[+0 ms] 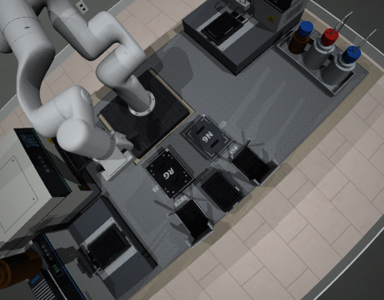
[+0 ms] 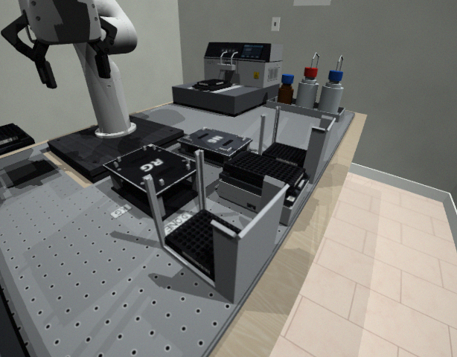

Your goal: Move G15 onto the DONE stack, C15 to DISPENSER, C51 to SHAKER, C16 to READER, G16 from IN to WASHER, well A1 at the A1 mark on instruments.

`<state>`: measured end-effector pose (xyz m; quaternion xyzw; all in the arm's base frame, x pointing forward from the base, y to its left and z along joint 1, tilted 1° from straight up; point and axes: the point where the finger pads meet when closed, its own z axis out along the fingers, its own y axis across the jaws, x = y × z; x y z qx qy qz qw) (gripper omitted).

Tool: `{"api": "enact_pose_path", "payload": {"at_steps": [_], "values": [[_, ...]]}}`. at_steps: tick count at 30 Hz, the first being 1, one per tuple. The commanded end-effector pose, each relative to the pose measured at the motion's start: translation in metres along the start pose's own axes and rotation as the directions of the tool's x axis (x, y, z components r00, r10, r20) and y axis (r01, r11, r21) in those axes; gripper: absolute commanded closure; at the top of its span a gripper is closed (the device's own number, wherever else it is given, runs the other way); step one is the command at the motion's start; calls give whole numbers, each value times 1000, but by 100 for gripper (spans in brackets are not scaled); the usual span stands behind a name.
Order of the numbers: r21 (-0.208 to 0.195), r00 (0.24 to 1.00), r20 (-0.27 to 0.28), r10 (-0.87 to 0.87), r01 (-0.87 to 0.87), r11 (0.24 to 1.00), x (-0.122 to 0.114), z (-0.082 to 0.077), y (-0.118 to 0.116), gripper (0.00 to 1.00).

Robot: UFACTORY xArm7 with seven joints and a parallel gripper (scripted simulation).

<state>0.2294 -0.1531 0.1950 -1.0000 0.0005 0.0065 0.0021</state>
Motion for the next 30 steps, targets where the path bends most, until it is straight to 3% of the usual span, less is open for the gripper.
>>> {"api": "enact_pose_path", "payload": {"at_steps": [1, 30], "values": [[-2, 1000, -4, 1, -1, 1000, -4, -2, 13, 0], [-2, 1000, -3, 1, -1, 1000, -48, -1, 84, 0]]}}
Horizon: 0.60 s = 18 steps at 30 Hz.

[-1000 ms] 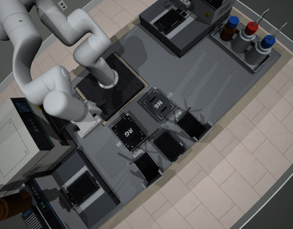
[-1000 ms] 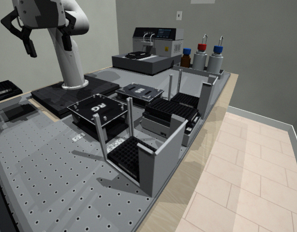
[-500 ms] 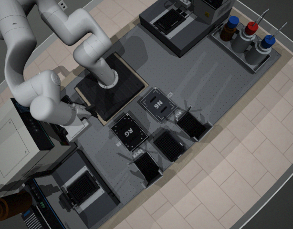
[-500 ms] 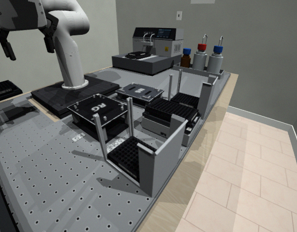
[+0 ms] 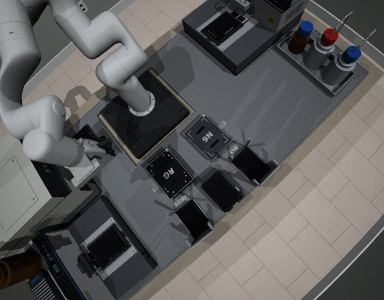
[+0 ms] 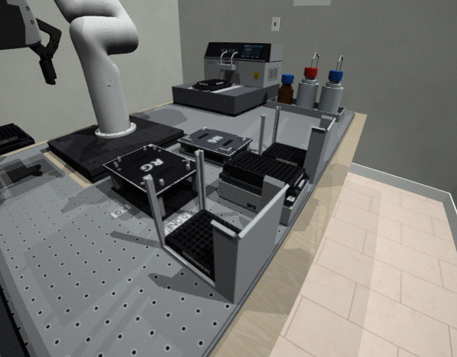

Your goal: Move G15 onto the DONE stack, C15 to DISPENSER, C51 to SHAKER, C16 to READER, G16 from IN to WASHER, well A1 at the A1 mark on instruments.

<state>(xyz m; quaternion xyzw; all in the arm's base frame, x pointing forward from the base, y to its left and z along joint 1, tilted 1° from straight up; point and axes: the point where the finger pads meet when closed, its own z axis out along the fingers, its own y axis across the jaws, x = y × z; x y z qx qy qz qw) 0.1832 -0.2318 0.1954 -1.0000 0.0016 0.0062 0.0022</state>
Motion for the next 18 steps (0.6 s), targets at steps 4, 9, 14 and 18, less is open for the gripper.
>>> {"api": "enact_pose_path", "payload": {"at_steps": [4, 9, 14, 18], "values": [[-3, 1000, -3, -1, 1, 1000, -12, -1, 12, 0], [-3, 1000, -2, -1, 1, 1000, -28, -1, 16, 0], [-3, 1000, -2, -1, 1, 1000, -44, -1, 21, 0], [-3, 1000, -2, -1, 1, 1000, -51, -1, 22, 0]]}}
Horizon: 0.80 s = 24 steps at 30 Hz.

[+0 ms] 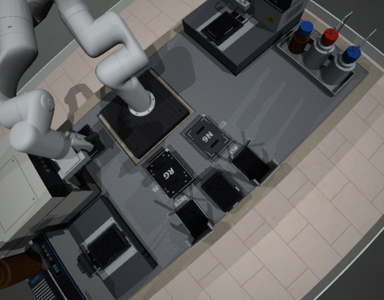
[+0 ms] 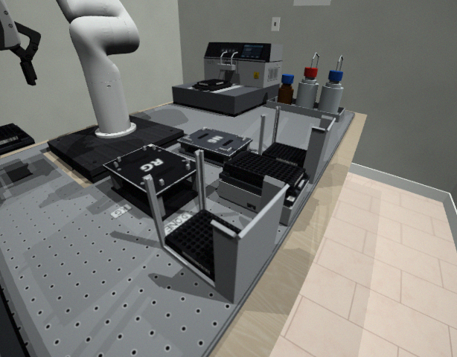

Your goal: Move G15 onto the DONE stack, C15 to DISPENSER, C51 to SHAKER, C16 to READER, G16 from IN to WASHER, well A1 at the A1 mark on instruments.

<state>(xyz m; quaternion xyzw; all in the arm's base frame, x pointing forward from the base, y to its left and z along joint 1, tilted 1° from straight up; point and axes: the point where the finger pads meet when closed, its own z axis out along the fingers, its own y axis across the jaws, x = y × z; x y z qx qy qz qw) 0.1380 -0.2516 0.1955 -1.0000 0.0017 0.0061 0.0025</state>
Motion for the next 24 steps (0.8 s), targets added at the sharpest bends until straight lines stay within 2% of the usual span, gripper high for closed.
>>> {"api": "enact_pose_path", "payload": {"at_steps": [1, 24], "values": [[-4, 1000, -2, -1, 1, 1000, -9, -2, 3, 0], [-4, 1000, -1, -1, 1, 1000, -75, -2, 20, 0]]}}
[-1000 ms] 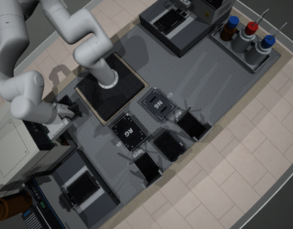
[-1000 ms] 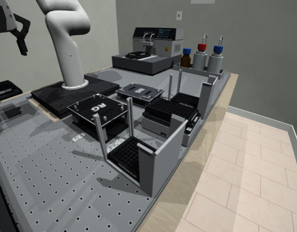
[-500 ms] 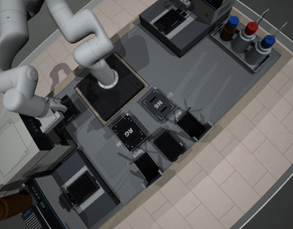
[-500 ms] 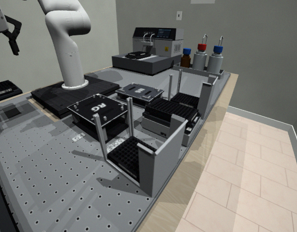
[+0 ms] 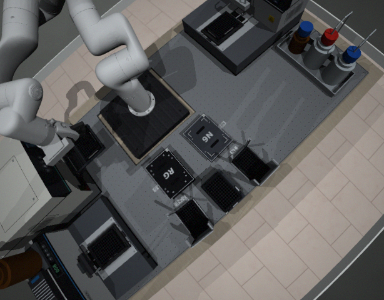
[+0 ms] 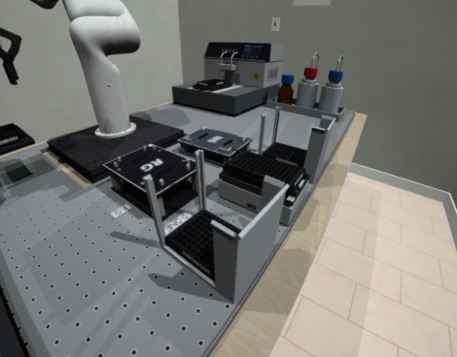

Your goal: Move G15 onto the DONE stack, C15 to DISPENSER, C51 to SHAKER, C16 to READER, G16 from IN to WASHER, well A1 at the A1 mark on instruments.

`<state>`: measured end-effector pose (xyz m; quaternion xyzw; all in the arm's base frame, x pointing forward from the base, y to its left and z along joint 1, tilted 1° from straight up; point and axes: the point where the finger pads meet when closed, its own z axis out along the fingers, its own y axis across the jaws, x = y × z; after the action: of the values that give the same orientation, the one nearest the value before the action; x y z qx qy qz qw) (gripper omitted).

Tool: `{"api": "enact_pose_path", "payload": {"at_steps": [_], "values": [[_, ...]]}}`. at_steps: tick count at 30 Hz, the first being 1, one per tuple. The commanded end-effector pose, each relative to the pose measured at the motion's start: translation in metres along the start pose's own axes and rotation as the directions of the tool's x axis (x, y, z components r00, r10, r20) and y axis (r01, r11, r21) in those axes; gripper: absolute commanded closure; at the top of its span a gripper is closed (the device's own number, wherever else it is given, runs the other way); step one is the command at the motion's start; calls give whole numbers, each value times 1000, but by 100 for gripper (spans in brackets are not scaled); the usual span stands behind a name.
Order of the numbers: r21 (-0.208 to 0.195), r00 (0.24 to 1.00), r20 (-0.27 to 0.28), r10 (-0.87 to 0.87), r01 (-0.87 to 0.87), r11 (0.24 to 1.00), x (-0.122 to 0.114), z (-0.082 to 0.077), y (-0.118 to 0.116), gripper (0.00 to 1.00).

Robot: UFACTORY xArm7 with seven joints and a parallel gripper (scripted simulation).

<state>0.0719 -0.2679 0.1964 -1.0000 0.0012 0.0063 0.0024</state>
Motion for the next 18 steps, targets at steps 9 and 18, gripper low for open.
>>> {"api": "enact_pose_path", "payload": {"at_steps": [9, 18], "values": [[-4, 1000, -1, 0, 0, 1000, -32, -1, 9, 0], [-4, 1000, -1, 0, 0, 1000, -57, -1, 15, 0]]}}
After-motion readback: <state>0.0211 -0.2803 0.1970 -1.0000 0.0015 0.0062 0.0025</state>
